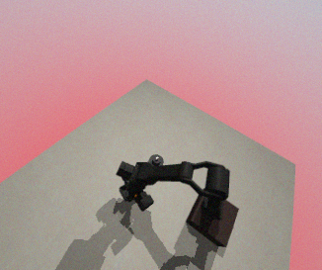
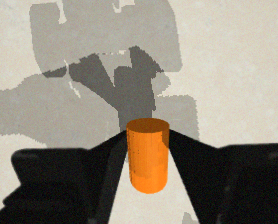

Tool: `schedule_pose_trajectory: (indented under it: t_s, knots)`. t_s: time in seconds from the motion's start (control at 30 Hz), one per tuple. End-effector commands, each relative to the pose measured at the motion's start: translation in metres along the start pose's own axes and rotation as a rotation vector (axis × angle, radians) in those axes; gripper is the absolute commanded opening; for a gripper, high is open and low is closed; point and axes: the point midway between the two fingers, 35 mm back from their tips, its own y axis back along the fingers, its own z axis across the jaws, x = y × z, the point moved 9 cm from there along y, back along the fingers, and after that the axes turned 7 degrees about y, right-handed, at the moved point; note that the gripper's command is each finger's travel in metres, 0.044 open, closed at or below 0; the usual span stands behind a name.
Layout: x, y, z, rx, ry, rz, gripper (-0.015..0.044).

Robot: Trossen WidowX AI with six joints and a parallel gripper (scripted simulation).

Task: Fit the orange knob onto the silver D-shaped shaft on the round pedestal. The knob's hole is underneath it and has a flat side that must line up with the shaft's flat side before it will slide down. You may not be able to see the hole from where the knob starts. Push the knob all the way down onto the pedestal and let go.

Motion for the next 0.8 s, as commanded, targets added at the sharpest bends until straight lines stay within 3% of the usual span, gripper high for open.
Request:
schedule_pose_trajectory:
  t_s: [0.0, 0.77]
  knots:
    - [0.008, 0.004, 0.001, 0.011, 0.004, -0.059, 0.0179]
    - [0.064, 0.007, 0.008, 0.06, 0.005, -0.436, 0.0179]
